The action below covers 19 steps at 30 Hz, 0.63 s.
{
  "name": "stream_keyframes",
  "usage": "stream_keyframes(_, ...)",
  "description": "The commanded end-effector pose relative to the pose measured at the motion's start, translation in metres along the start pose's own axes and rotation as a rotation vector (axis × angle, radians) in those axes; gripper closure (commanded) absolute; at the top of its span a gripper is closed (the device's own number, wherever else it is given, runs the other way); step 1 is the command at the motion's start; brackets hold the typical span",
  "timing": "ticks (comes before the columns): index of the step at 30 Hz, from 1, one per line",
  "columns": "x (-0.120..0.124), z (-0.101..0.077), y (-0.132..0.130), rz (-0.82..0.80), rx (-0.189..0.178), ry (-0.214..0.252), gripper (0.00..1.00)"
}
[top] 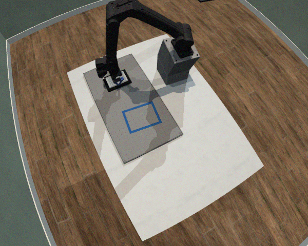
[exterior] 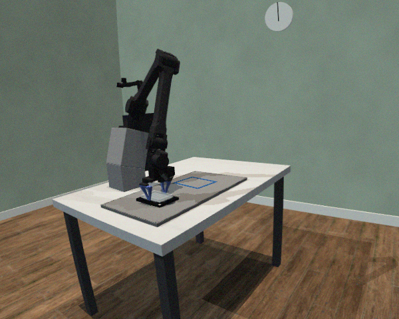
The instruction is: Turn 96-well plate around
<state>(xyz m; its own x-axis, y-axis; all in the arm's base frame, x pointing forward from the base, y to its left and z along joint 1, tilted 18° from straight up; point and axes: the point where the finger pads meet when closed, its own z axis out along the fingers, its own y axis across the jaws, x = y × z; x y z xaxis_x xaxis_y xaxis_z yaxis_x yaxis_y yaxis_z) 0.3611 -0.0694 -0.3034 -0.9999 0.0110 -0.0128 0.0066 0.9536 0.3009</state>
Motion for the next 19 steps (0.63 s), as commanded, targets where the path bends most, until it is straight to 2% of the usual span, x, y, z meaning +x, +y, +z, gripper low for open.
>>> stream_keyframes(1, -0.011, -0.005, -0.003, -0.004, 0.006, -0.025, 0.00)
stream_keyframes(7, -0.011, -0.005, -0.003, -0.004, 0.006, -0.025, 0.00)
stream_keyframes(8, -0.016, -0.016, -0.003, -0.006, 0.008, -0.034, 0.00)
stream_keyframes(9, -0.010, -0.019, -0.005, -0.001, 0.005, -0.027, 0.00)
stream_keyframes(19, -0.009, -0.045, -0.006, 0.000, 0.008, -0.027, 0.00)
